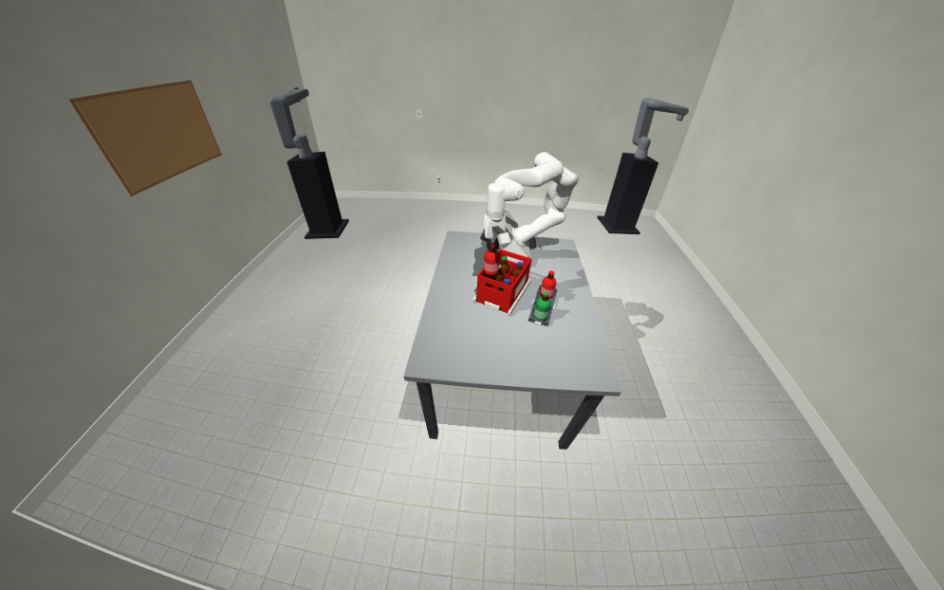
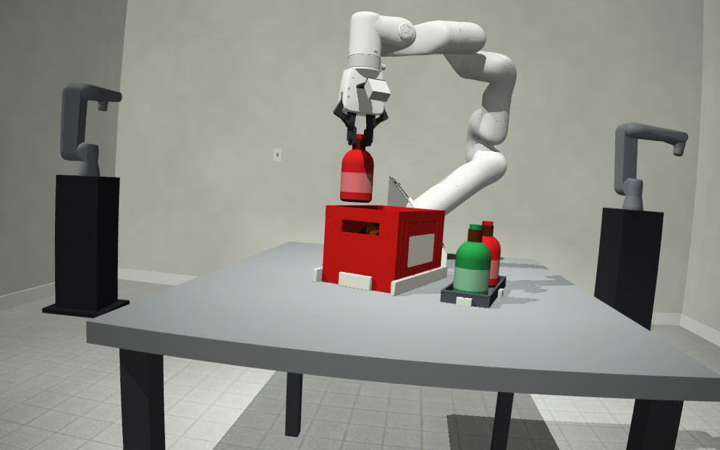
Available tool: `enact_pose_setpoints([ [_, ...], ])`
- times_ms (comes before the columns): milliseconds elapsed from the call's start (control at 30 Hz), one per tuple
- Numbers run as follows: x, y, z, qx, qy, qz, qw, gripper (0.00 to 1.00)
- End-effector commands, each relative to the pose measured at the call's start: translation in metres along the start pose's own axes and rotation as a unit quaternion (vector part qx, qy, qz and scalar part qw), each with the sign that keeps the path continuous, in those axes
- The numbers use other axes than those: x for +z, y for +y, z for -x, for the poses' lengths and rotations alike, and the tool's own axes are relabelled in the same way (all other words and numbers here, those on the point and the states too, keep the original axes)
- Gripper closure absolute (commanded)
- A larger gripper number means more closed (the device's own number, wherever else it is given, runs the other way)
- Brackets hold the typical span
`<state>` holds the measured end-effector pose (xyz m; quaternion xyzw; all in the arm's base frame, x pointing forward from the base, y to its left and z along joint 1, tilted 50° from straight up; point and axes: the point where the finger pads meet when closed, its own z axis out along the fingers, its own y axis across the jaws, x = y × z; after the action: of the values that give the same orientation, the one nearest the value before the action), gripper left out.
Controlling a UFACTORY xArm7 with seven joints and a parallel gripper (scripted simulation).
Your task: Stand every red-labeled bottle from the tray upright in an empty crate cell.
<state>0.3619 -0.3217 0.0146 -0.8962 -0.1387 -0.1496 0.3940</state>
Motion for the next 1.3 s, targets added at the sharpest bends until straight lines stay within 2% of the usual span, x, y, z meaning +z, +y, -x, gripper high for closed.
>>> enact_pose_setpoints([
  [0, -0.0026, 0.0012, 0.0002, 0.000, 0.001, 0.003, 1.000, 1.00],
  [1267, 0.0040, 0.0013, 0.0003, 0.000, 0.001, 0.003, 1.000, 1.00],
])
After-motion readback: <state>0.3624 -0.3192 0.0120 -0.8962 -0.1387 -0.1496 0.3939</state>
